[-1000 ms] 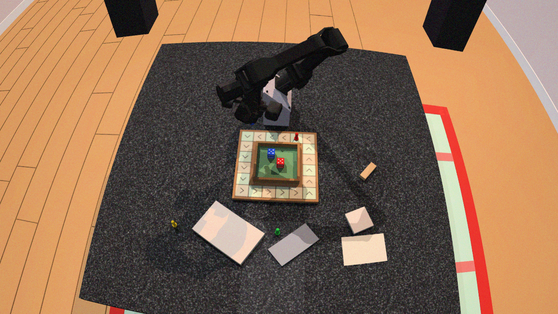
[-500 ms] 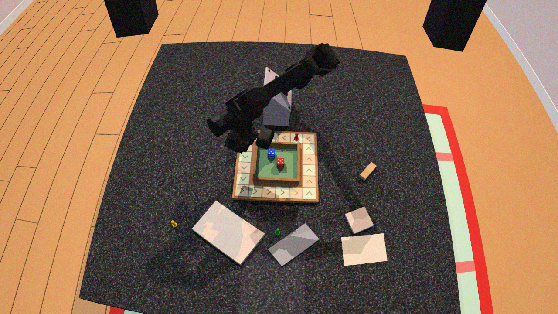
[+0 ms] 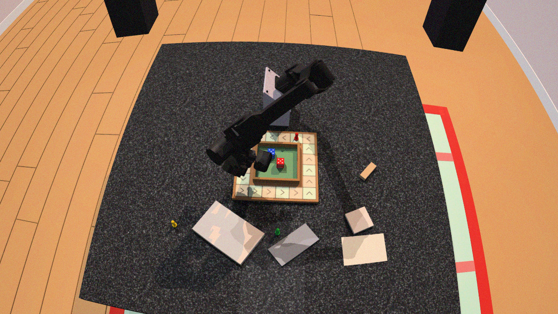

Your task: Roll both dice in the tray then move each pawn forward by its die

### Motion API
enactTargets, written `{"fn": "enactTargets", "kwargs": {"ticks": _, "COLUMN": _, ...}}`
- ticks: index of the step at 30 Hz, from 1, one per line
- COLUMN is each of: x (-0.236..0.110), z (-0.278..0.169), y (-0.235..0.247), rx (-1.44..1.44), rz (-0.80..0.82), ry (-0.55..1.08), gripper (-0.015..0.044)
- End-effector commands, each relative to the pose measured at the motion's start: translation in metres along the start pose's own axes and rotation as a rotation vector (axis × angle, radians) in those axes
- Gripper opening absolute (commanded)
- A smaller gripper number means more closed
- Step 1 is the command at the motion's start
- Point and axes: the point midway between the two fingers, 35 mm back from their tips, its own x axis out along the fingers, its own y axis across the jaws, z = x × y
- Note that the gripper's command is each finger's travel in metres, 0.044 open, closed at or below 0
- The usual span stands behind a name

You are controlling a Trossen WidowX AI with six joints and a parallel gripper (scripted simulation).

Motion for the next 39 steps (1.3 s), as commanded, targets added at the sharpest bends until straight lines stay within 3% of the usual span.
{"fn": "enactTargets", "kwargs": {"ticks": 1, "x": 0.011, "z": 0.003, "y": 0.0, "rx": 0.008, "rz": 0.007, "ry": 0.005, "gripper": 0.0}}
{"fn": "enactTargets", "kwargs": {"ticks": 7, "x": 0.039, "z": 0.002, "y": 0.0, "rx": 0.008, "rz": 0.008, "ry": 0.006, "gripper": 0.0}}
{"fn": "enactTargets", "kwargs": {"ticks": 32, "x": 0.057, "z": 0.002, "y": 0.0, "rx": 0.008, "rz": 0.009, "ry": 0.006, "gripper": 0.0}}
{"fn": "enactTargets", "kwargs": {"ticks": 39, "x": 0.05, "z": 0.005, "y": 0.002, "rx": -0.004, "rz": 0.003, "ry": -0.006, "gripper": 0.0184}}
